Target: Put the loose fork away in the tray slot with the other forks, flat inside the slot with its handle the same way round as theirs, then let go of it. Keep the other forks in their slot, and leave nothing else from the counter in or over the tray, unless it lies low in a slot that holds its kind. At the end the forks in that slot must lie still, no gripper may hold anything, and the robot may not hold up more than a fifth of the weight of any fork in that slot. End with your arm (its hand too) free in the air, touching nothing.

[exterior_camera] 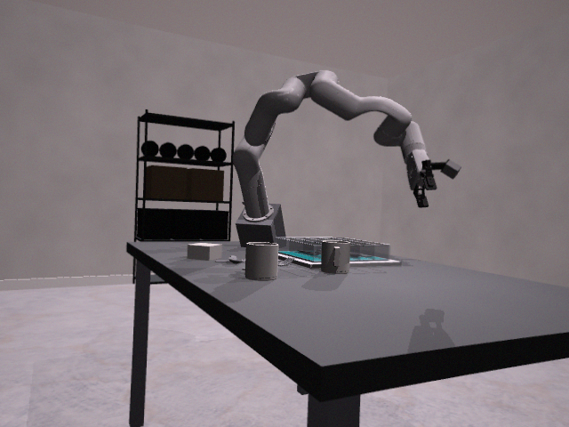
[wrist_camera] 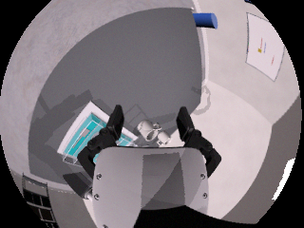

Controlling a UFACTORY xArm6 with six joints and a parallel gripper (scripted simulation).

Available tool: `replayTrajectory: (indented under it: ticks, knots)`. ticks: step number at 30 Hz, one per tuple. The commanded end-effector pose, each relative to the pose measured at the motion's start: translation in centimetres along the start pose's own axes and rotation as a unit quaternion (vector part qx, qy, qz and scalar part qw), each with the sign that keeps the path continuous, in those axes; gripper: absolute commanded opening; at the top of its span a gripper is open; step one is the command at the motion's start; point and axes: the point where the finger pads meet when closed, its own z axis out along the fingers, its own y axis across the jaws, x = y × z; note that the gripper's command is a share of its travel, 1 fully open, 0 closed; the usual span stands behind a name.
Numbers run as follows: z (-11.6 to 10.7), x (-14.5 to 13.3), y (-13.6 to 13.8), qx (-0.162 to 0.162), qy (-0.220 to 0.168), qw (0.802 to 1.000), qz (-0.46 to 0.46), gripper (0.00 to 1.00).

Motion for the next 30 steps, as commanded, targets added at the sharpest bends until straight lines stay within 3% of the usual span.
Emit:
replayTrajectory:
  ticks: [1, 2, 6, 7, 9, 12, 13, 15, 18, 19, 21, 24, 25, 26, 28, 30]
  knots:
    - [1.9, -3.9, 1.4, 0.038, -0.017, 0.996, 0.084, 1.0]
    - [3.3, -7.0, 2.2, 0.059, -0.042, 0.987, 0.146, 1.0]
    - [4.8, -9.9, 3.3, 0.073, -0.05, 0.98, 0.177, 1.0]
    - [5.0, -11.4, 3.1, 0.089, -0.075, 0.964, 0.239, 1.0]
    - [5.9, -13.5, 3.9, 0.093, -0.078, 0.961, 0.25, 1.0]
    - [6.7, -16.6, 4.3, 0.109, -0.106, 0.933, 0.326, 1.0]
    - [7.0, -17.7, 4.6, 0.109, -0.106, 0.933, 0.326, 1.0]
    - [7.3, -20.1, 4.6, 0.119, -0.132, 0.904, 0.39, 1.0]
    - [7.5, -21.1, 4.8, 0.122, -0.135, 0.897, 0.402, 1.0]
    - [7.9, -24.4, 5.0, 0.127, -0.16, 0.862, 0.464, 1.0]
    - [8.1, -25.8, 5.2, 0.13, -0.163, 0.854, 0.477, 1.0]
    - [8.1, -29.1, 5.3, 0.132, -0.187, 0.808, 0.543, 1.0]
    - [8.1, -29.4, 5.3, 0.133, -0.188, 0.805, 0.547, 1.0]
    - [8.0, -31.4, 5.1, 0.13, -0.205, 0.778, 0.58, 1.0]
    - [8.0, -32.7, 5.2, 0.132, -0.211, 0.751, 0.612, 1.0]
    - [7.7, -35.6, 5.1, 0.127, -0.227, 0.716, 0.648, 1.0]
